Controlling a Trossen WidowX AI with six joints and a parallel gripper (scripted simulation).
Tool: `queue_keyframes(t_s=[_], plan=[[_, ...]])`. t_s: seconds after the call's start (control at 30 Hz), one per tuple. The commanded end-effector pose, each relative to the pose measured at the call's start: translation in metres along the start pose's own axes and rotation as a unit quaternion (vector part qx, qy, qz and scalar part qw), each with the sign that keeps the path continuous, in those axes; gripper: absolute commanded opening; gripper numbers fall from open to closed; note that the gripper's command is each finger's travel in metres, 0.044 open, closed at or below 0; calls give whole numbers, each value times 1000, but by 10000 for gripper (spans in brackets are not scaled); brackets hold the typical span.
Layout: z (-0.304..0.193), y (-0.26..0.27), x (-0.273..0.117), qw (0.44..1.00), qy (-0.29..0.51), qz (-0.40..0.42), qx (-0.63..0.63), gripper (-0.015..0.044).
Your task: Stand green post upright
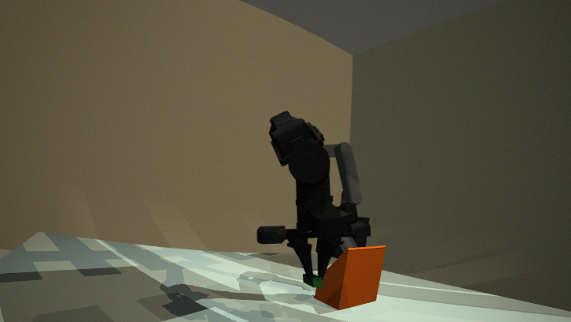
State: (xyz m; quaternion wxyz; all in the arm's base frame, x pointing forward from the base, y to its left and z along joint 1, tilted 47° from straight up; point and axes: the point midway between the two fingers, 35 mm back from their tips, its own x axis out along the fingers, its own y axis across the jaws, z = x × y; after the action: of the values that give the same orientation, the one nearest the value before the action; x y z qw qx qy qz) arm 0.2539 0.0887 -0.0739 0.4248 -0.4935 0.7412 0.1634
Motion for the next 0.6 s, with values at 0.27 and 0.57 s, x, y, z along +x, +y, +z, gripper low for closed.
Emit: queue_keyframes(t_s=[0.27,0.57], plan=[[0,2,5,999,-36,28,1,23],[1,3,10,997,-63,48,2,23]])
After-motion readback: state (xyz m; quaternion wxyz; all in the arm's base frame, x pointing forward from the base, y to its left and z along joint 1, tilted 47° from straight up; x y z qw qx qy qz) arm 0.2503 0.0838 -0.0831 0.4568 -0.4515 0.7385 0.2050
